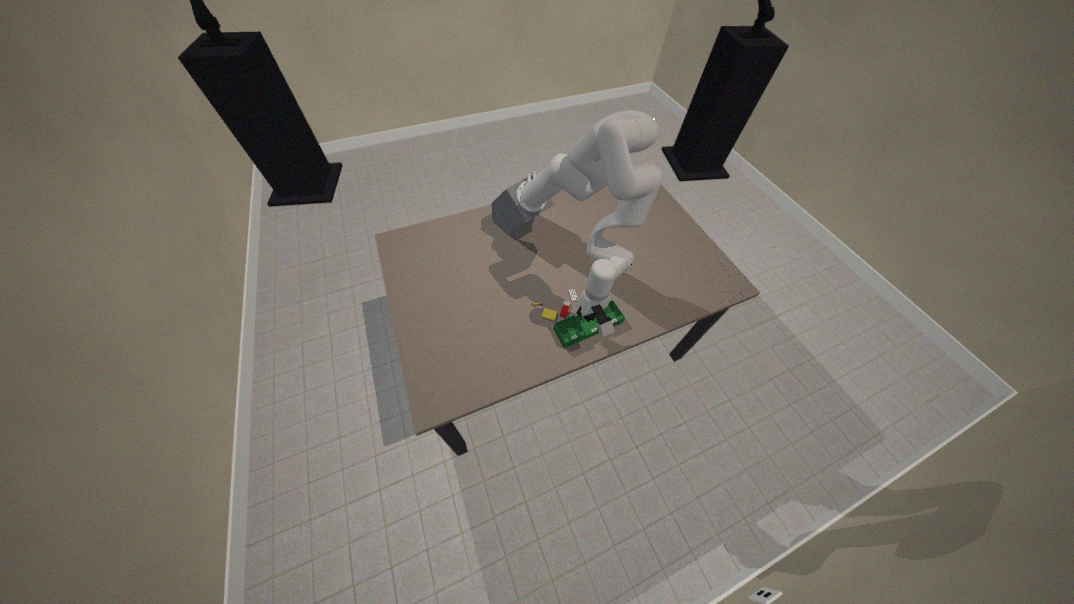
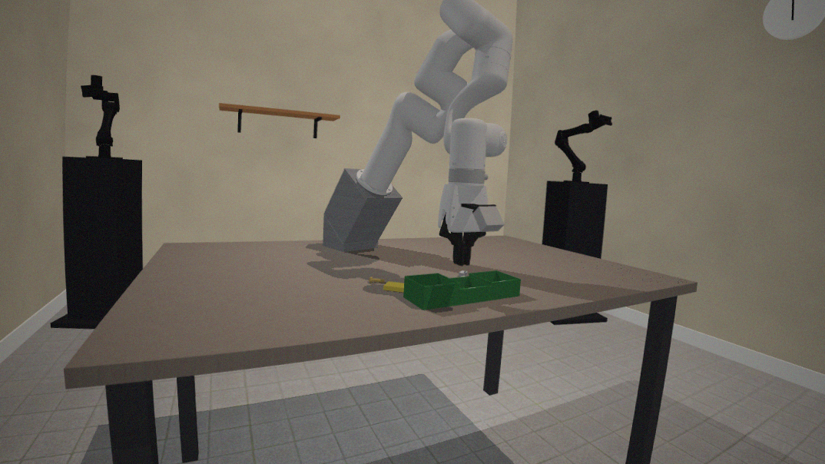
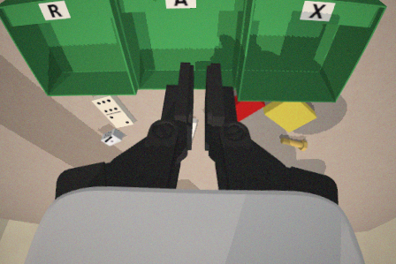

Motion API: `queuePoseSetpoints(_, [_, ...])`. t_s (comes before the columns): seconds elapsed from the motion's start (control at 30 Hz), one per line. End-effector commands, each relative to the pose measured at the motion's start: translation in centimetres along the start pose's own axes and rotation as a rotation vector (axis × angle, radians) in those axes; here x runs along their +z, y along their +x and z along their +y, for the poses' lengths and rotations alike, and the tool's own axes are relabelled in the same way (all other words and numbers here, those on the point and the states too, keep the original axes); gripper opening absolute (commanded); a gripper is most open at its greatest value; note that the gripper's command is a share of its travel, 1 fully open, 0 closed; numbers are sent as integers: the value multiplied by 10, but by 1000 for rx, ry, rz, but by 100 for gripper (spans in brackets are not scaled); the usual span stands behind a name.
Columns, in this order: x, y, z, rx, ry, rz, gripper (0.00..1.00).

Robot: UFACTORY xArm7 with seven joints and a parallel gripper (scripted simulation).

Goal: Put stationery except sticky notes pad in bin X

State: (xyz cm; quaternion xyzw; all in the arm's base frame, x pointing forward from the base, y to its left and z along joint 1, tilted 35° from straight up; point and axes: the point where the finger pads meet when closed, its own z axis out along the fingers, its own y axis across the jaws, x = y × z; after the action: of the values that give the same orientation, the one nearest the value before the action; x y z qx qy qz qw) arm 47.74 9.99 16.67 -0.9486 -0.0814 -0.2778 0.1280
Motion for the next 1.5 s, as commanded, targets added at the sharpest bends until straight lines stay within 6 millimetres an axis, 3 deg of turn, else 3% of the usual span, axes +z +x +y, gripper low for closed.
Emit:
queuePoseSetpoints(0.0, [-1,2,-13,3,-6,-2,7])
queuePoseSetpoints(0.17, [-1,2,-13,3,-6,-2,7])
queuePoseSetpoints(0.97, [57,2,-13,3,-6,-2,7])
queuePoseSetpoints(1.47, [58,2,-13,3,-6,-2,7])
